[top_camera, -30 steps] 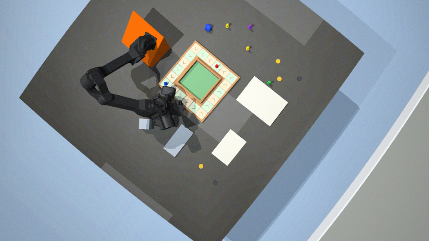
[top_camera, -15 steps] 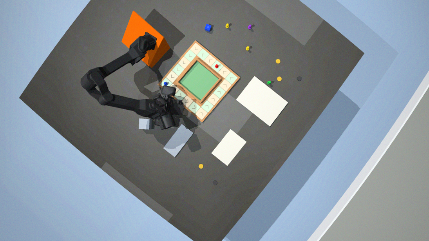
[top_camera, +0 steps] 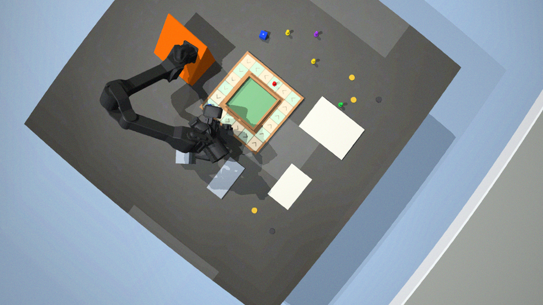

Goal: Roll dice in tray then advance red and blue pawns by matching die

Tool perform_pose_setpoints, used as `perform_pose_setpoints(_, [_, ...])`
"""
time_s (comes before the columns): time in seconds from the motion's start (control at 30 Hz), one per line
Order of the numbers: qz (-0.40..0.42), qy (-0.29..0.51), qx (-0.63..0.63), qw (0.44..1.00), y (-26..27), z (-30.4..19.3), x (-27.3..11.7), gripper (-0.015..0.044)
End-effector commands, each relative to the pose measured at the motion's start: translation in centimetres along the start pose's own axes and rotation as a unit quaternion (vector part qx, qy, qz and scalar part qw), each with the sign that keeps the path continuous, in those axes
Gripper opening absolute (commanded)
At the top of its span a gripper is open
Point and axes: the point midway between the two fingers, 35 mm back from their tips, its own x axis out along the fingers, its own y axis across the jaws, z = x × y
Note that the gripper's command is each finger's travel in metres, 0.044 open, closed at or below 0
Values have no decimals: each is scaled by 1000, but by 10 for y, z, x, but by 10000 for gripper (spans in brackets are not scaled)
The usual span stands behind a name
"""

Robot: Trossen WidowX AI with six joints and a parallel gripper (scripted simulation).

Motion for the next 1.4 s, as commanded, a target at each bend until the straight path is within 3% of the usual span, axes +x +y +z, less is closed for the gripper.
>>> perform_pose_setpoints(0.0, [-6,-2,6,1000,-1,-3,-26,0])
perform_pose_setpoints(0.17, [-9,-1,5,1000,1,-8,-52,0])
perform_pose_setpoints(0.43, [-7,-2,-16,1000,6,-1,-51,0])
perform_pose_setpoints(0.9, [0,-10,-236,972,60,59,-35,0])
perform_pose_setpoints(1.37, [-3,-5,-452,892,125,101,-17,0])
